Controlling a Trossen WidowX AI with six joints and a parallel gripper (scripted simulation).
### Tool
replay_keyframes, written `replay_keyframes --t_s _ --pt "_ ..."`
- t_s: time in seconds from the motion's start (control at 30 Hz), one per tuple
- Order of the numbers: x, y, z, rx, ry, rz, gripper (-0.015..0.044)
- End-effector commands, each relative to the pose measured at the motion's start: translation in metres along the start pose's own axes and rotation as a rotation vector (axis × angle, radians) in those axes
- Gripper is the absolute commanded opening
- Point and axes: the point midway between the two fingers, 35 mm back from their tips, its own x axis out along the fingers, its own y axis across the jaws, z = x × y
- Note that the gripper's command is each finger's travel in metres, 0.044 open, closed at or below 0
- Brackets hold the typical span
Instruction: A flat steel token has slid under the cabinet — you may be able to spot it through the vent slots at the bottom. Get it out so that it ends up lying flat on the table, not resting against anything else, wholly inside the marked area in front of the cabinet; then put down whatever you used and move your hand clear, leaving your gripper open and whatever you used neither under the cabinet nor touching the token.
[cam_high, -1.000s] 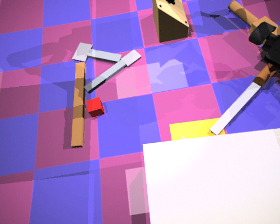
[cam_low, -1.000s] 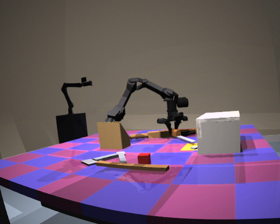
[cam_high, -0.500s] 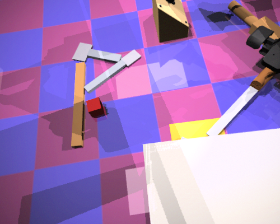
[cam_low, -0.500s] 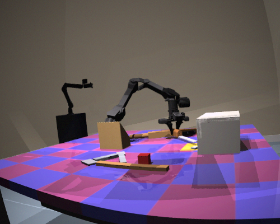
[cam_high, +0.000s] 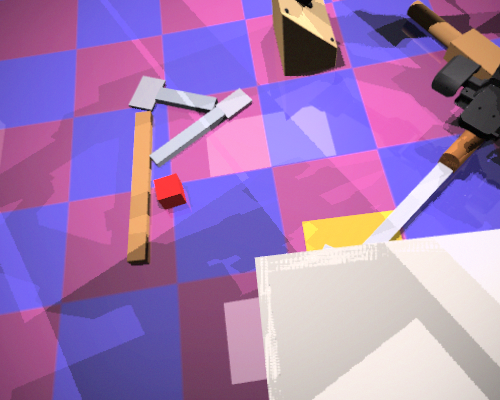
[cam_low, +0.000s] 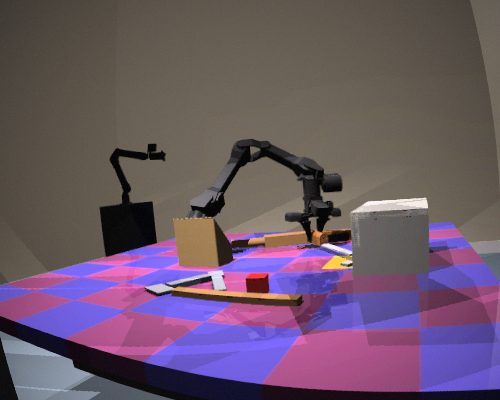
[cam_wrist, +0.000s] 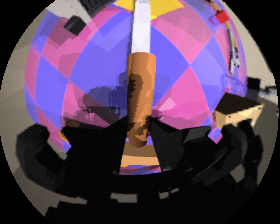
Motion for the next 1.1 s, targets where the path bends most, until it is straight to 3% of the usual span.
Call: replay_keyframes --t_s 0.0,0.3,0.57,0.7,0.8,1.07 --pt "-0.003 0.003 0.004 -0.004 -0.008 0.009 0.0" --pt "0.005 0.003 0.004 -0.005 -0.008 0.01 0.0" --pt "0.007 0.002 -0.003 -0.02 0.01 0.001 0.02" --pt "0.007 0.002 -0.003 -0.02 0.01 0.002 0.02" --pt "0.007 0.002 -0.002 -0.019 -0.004 0.008 0.027" --pt "0.017 0.006 -0.004 -0.032 -0.007 0.01 0.027"
